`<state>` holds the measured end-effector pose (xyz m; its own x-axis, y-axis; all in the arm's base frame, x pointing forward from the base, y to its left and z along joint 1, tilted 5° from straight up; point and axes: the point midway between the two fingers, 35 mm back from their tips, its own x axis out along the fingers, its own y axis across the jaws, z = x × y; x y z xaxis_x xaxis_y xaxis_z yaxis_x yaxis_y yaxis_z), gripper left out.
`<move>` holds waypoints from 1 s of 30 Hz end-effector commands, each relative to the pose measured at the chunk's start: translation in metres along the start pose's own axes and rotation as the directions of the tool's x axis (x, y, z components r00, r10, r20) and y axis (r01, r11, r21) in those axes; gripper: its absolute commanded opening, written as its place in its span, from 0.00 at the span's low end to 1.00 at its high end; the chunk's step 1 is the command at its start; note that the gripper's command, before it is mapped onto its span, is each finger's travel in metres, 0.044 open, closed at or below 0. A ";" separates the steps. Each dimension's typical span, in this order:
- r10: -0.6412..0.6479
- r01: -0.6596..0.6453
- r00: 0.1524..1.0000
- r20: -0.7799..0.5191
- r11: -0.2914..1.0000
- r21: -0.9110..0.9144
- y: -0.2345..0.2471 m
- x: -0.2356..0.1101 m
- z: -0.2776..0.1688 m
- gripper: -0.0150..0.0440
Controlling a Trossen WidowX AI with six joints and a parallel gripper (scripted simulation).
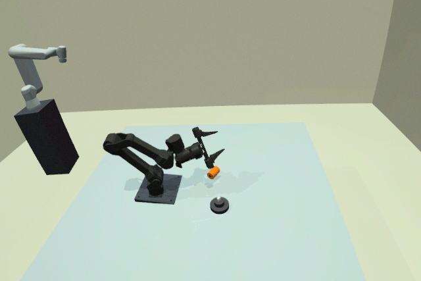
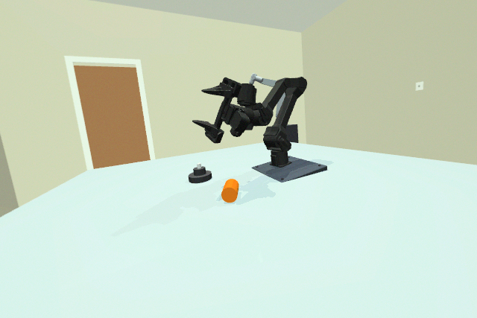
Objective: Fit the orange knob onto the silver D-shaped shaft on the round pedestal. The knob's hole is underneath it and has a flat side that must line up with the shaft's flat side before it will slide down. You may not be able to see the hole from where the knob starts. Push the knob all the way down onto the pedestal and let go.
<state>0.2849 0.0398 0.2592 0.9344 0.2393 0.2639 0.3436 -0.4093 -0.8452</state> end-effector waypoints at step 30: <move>0.871 -0.669 -0.022 0.491 -0.377 0.640 0.086 0.010 0.114 1.00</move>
<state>0.3516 0.0917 0.1599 0.6807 0.2332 -0.6944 -0.7311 0.2761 -0.6239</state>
